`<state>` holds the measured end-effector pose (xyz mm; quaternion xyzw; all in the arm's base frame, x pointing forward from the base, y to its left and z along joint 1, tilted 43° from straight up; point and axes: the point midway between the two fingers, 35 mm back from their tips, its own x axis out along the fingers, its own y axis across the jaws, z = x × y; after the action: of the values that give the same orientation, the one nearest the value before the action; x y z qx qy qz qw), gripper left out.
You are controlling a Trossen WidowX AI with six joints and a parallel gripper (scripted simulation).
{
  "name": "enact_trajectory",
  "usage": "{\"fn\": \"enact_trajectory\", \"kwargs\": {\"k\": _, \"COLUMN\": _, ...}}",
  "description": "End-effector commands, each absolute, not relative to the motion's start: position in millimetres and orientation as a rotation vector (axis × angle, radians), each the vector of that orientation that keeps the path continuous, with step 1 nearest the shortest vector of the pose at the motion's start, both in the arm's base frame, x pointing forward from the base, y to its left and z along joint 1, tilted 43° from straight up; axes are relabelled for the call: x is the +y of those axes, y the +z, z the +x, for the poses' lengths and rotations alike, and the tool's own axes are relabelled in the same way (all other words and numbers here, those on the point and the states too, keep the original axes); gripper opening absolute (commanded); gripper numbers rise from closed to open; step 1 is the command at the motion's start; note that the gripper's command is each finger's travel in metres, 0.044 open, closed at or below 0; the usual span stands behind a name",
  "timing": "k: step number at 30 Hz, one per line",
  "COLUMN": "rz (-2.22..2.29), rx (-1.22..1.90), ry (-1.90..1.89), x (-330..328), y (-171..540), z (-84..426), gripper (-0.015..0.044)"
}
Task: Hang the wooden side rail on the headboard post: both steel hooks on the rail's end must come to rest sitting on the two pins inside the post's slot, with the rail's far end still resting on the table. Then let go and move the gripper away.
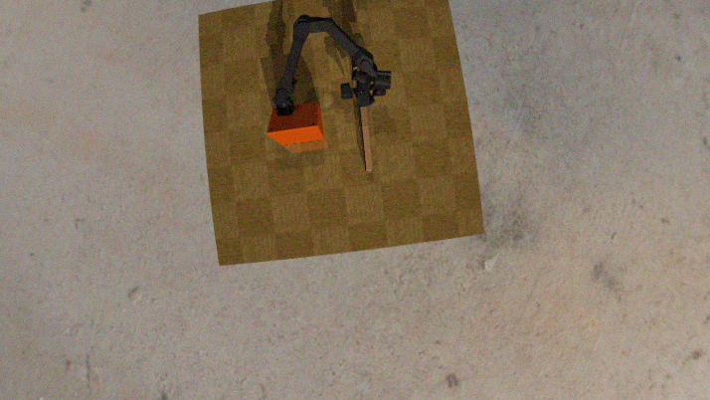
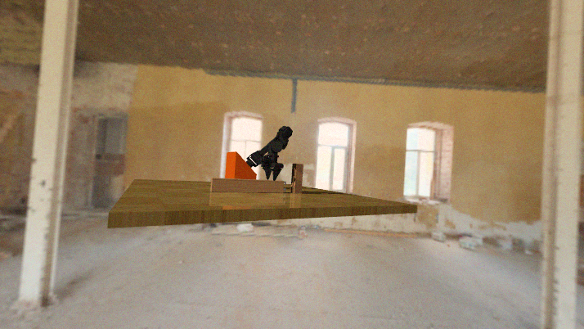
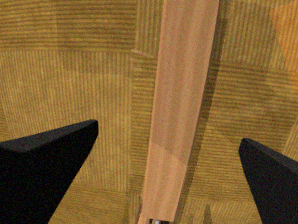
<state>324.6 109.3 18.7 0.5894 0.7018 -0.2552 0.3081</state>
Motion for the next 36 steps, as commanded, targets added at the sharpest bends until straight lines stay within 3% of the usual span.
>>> {"fn": "enact_trajectory", "kwargs": {"k": 1, "rz": 1.567, "rx": 1.859, "ry": -0.682, "x": 113.4, "y": 13.7, "z": 322.9, "gripper": 0.0440}}
{"fn": "enact_trajectory", "kwargs": {"k": 31, "rz": 1.569, "rx": 1.862, "ry": -0.679, "x": 144.4, "y": -18.5, "z": 315.7, "gripper": 0.0440}}
{"fn": "enact_trajectory", "kwargs": {"k": 36, "rz": 1.569, "rx": 1.862, "ry": -0.679, "x": 144.4, "y": -18.5, "z": 315.7, "gripper": 0.0309}}
